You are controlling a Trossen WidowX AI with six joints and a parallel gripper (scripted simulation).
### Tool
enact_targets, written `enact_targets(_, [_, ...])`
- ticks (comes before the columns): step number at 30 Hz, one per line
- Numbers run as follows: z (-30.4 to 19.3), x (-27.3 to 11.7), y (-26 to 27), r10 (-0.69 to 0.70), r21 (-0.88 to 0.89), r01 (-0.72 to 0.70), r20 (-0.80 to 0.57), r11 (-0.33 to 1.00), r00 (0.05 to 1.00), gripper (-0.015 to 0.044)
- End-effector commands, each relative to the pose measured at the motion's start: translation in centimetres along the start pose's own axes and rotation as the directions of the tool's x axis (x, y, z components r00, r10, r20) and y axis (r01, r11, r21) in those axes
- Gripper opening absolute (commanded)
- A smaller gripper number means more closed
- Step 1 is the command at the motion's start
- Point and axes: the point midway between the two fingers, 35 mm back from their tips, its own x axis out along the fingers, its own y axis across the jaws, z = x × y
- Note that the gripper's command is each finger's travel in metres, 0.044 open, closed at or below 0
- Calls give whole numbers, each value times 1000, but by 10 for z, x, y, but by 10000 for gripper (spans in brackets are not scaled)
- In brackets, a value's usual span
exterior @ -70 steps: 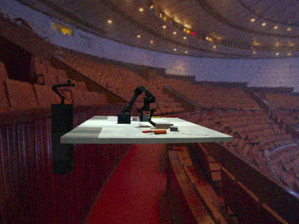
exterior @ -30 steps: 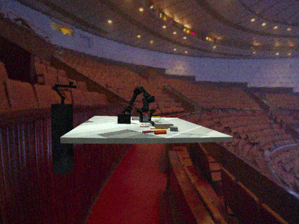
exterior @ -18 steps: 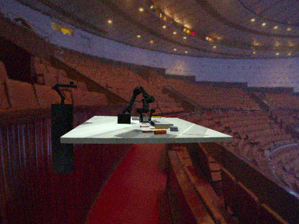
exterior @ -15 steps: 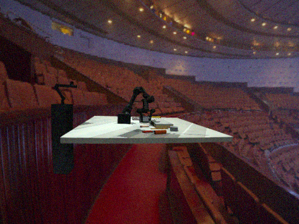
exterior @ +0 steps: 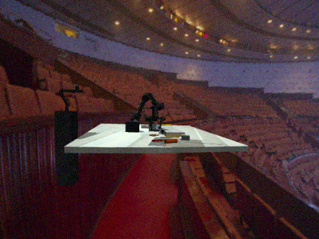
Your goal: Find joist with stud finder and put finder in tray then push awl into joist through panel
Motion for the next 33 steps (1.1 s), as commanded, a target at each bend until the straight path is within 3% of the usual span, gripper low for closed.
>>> enact_targets(1, [1,0,1,5,2,-5,-21,1000,1000,0])
enact_targets(33, [6,1,1,8,3,-7,-184,1000,983,0])
